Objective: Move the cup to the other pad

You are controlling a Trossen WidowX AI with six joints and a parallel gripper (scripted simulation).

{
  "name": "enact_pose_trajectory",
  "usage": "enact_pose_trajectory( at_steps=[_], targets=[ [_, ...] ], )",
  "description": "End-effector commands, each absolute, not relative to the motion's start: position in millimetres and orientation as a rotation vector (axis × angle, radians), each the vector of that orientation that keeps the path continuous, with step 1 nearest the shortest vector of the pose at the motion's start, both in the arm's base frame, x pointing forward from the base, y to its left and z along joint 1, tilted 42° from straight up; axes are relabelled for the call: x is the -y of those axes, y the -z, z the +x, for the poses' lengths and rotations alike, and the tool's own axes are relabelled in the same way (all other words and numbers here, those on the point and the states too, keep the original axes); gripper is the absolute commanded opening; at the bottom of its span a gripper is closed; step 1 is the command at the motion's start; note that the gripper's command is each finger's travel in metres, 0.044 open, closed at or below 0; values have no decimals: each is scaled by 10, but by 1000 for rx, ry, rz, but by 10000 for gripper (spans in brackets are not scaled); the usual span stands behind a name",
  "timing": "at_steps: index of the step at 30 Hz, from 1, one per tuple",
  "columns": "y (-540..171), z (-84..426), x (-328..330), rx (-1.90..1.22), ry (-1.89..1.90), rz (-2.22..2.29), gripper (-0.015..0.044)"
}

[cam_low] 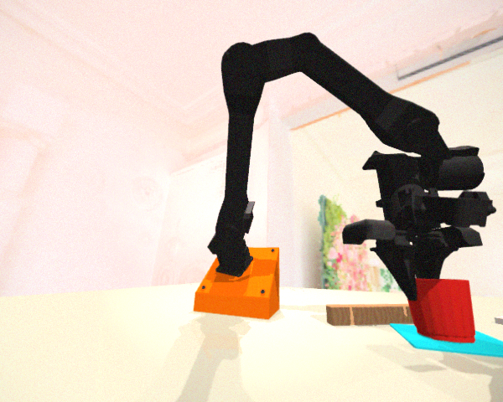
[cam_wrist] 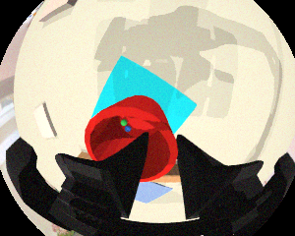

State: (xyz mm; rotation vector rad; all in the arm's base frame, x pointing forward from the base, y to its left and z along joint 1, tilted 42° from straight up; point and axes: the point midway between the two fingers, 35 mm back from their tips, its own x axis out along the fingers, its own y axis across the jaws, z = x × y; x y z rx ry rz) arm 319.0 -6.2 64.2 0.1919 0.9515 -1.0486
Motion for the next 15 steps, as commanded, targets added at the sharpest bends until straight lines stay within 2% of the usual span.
enact_pose_trajectory(
  at_steps=[1, 15],
  targets=[
    [-686, 3192, 15, -947, 1046, 197, 128],
    [-834, 3164, -122, -948, 1046, 195, 128]
  ],
)
